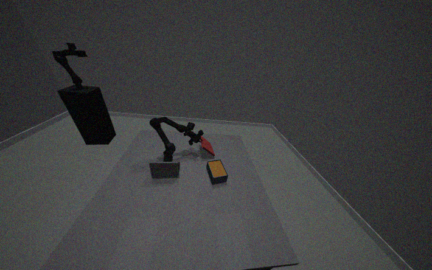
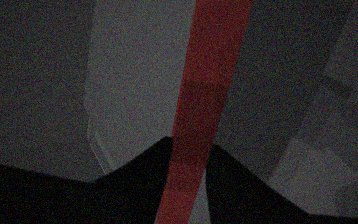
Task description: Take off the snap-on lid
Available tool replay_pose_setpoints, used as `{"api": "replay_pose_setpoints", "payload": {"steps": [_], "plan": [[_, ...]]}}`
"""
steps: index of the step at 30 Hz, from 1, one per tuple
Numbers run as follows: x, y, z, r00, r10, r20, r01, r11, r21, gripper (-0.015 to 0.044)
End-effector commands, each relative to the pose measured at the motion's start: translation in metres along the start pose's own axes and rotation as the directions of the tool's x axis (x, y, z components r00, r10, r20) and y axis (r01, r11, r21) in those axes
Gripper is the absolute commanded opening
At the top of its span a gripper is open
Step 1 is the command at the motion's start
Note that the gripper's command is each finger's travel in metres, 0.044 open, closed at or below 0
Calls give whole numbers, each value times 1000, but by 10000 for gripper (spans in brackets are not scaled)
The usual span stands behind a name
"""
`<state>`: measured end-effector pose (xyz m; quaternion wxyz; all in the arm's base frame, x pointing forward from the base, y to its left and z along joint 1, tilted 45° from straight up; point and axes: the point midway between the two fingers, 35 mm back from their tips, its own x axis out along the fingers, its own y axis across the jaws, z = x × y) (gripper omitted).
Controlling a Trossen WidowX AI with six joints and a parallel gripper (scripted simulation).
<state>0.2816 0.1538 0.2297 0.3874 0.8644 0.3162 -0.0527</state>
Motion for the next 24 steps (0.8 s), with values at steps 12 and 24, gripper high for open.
{"api": "replay_pose_setpoints", "payload": {"steps": [12,24], "plan": [[8,-8,1,1000,9,4,-9,1000,4,0],[14,-15,1,1000,9,3,-9,1000,5,0]]}}
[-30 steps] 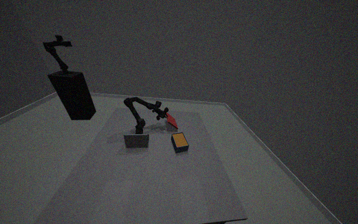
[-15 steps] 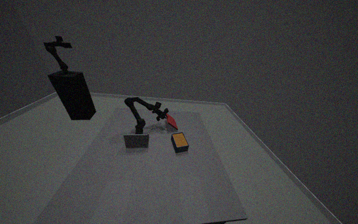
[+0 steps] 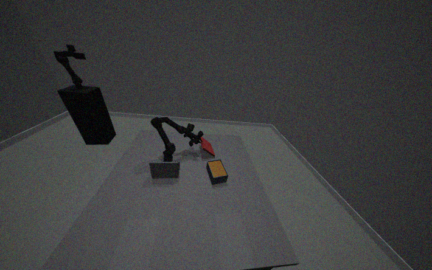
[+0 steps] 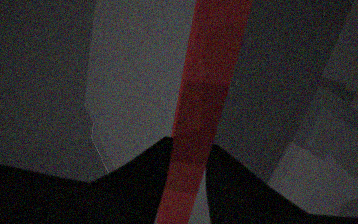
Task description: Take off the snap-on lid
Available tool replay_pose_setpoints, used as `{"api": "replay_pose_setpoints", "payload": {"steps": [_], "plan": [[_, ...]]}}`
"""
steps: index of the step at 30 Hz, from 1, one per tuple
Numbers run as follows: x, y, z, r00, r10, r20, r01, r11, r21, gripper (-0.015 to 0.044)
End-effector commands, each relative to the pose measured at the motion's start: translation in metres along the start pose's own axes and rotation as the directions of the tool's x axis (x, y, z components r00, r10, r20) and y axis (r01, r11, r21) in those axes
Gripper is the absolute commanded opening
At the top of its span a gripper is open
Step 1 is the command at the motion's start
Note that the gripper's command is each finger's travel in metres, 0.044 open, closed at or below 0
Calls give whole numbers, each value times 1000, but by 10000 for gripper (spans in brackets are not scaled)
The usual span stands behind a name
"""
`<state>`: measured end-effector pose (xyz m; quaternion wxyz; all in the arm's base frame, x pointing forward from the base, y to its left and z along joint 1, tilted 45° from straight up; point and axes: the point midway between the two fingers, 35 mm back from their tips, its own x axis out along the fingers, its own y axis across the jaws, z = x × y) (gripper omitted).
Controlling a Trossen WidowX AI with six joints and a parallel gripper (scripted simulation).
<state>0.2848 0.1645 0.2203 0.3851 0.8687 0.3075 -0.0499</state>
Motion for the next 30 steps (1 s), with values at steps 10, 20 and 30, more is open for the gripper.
{"api": "replay_pose_setpoints", "payload": {"steps": [10,20,30], "plan": [[8,-12,2,1000,-11,3,11,1000,-1,0],[13,-18,2,1000,-11,3,11,1000,0,0],[18,-25,2,1000,-11,3,11,1000,0,0]]}}
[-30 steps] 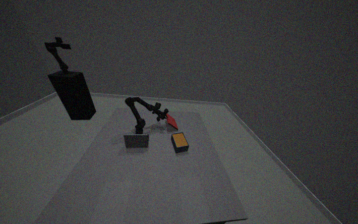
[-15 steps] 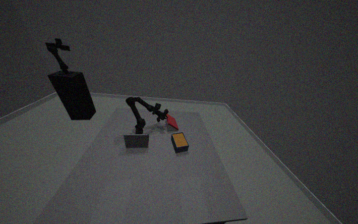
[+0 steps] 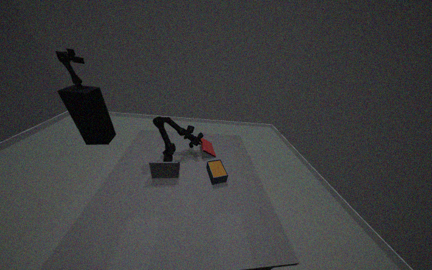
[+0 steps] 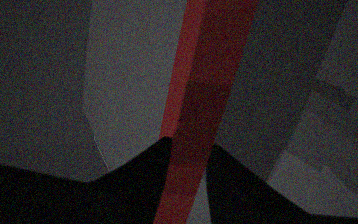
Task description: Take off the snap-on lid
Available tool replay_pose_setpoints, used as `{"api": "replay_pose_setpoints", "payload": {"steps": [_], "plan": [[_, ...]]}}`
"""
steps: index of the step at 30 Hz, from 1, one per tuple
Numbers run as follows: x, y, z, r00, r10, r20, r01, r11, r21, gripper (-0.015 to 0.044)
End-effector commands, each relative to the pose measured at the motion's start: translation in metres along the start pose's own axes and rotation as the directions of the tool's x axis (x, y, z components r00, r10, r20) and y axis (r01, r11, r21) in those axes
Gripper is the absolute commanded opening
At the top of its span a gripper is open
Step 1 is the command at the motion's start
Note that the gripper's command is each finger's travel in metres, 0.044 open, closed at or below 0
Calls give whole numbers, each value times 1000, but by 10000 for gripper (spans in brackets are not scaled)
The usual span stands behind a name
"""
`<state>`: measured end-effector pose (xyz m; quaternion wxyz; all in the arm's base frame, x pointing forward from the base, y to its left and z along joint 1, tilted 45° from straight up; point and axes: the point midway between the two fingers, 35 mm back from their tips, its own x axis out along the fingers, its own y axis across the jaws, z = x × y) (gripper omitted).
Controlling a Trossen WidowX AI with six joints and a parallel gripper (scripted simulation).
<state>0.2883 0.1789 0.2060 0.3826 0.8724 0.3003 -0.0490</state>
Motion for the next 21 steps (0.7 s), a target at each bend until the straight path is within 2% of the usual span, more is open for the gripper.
{"api": "replay_pose_setpoints", "payload": {"steps": [1,21], "plan": [[4,-11,1,1000,-27,1,27,1000,-7,0],[14,-24,2,1000,-27,1,27,1000,-6,0]]}}
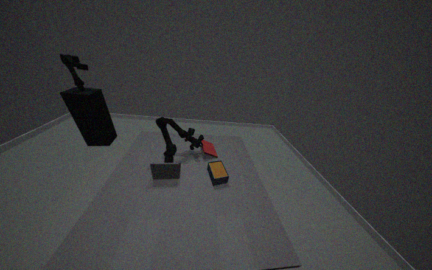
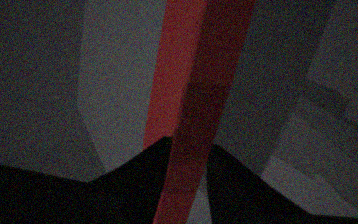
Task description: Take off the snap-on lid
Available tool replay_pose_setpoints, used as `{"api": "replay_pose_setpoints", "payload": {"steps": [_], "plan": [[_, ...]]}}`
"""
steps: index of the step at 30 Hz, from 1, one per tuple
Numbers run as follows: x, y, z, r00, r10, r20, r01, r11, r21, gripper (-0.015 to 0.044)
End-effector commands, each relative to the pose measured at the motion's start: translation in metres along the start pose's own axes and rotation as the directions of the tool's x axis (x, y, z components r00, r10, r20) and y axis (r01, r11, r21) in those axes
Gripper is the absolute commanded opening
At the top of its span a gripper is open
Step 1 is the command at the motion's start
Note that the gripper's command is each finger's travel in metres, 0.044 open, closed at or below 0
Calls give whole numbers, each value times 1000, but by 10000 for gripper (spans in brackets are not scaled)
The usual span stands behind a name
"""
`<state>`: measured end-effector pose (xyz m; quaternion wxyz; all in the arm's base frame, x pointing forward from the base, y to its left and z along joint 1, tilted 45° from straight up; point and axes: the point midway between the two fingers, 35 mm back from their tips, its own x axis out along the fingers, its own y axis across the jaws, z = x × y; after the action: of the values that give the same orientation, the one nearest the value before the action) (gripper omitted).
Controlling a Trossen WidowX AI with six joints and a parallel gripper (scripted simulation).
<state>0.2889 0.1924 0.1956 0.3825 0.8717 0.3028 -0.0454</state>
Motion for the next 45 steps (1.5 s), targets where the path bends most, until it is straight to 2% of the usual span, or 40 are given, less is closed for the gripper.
{"api": "replay_pose_setpoints", "payload": {"steps": [1,24,34,36,42,45], "plan": [[4,-11,4,1000,-25,9,25,1000,-3,0],[15,-25,4,1000,-25,9,25,1000,-2,0],[12,-17,1,1000,-25,8,25,1000,-3,263],[12,-17,1,1000,-25,8,25,1000,-3,275],[4,-24,2,1000,-25,9,25,1000,-2,433],[-1,-28,2,1000,-25,9,25,1000,-2,440]]}}
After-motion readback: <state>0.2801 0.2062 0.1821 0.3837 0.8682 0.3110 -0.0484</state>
